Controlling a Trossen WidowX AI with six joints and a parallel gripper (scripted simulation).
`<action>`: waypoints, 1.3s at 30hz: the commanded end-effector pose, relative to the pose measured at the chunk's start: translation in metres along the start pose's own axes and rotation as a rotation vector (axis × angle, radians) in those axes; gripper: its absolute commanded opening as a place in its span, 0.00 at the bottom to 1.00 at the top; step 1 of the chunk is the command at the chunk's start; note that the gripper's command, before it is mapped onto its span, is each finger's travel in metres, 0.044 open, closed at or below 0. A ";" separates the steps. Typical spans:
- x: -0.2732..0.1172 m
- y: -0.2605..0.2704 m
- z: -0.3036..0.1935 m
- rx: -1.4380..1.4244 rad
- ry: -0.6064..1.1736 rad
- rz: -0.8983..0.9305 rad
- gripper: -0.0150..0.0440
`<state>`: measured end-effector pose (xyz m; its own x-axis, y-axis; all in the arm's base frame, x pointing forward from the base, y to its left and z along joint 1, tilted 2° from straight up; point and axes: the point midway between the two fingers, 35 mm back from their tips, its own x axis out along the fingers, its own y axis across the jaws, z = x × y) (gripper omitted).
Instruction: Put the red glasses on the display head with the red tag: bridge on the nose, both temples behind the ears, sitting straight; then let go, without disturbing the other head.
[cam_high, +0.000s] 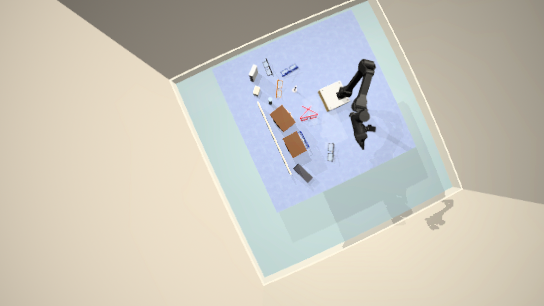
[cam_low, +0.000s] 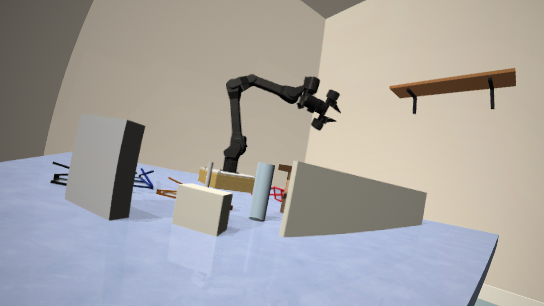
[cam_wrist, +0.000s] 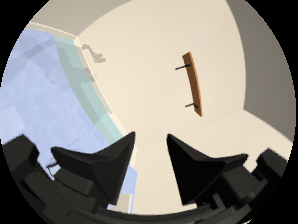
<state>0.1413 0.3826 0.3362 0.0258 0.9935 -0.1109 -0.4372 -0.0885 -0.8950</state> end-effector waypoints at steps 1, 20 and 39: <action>-0.004 0.026 -0.059 0.272 0.194 0.070 0.59; -0.184 0.184 -0.249 1.758 1.443 -0.216 0.59; -0.259 0.227 -0.247 2.071 1.871 -0.503 0.46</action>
<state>0.2585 0.0884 0.0560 0.0282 -0.0165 -0.9995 0.0738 0.9972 -0.0144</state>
